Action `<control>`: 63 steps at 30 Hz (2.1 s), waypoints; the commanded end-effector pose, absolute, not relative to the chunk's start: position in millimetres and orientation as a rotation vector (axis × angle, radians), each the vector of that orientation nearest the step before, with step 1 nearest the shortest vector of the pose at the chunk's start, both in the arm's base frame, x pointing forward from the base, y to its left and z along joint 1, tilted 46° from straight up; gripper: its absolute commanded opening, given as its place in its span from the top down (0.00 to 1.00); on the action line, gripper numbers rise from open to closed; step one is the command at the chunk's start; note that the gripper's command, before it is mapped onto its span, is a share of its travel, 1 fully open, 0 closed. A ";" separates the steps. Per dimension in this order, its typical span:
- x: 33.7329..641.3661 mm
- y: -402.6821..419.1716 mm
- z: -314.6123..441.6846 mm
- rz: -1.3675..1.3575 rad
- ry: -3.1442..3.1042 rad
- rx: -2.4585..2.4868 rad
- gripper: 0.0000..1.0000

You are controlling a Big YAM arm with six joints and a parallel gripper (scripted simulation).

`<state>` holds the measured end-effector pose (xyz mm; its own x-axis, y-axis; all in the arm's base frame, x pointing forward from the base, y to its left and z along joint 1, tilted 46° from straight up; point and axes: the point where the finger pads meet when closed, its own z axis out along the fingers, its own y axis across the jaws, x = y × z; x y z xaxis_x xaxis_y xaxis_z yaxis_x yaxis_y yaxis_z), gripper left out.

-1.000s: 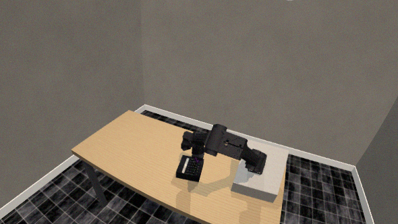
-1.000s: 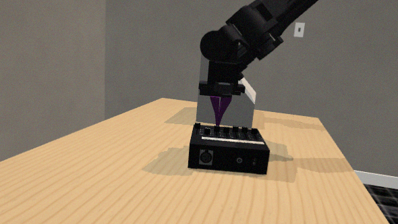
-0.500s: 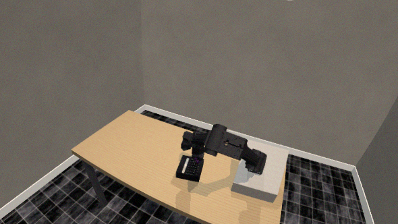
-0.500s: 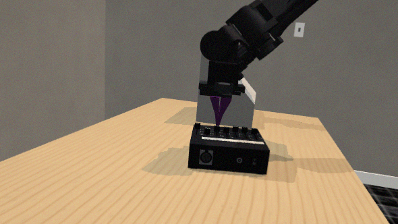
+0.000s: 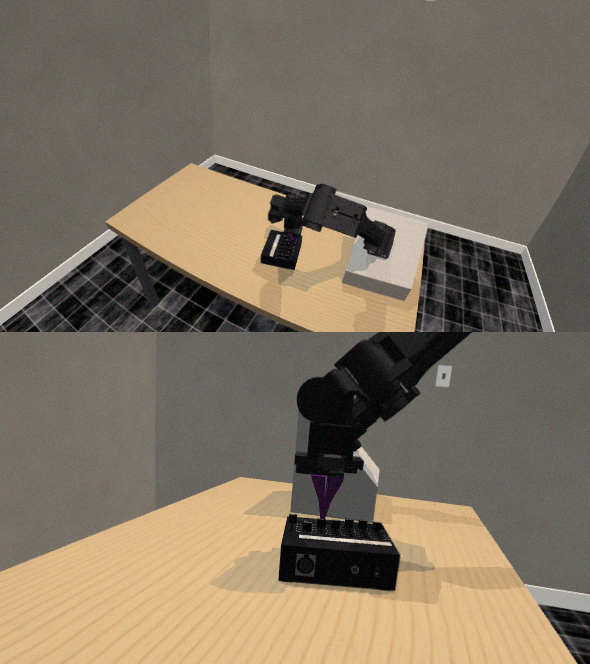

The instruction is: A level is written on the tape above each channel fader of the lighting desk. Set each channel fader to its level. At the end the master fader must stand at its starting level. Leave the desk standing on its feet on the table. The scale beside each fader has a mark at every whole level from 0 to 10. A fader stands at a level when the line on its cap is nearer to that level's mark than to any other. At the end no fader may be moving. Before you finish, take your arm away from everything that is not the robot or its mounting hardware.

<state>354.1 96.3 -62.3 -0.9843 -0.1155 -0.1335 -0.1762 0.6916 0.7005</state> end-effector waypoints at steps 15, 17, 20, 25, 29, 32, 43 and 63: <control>362.6 103.0 -62.3 1.189 2.822 -0.259 1.00; 362.6 103.0 -62.3 1.189 2.822 -0.259 1.00; 362.6 103.0 -62.3 1.189 2.822 -0.259 1.00; 362.6 103.0 -62.3 1.189 2.822 -0.259 1.00; 362.6 103.0 -62.3 1.189 2.822 -0.259 1.00; 362.6 103.0 -62.3 1.189 2.822 -0.259 1.00; 362.6 103.0 -62.3 1.189 2.822 -0.259 1.00; 356.7 103.2 -64.2 1.192 2.826 -0.258 1.00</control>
<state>355.2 96.5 -62.2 -0.9845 -0.1154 -0.1324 -0.1753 0.6915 0.7008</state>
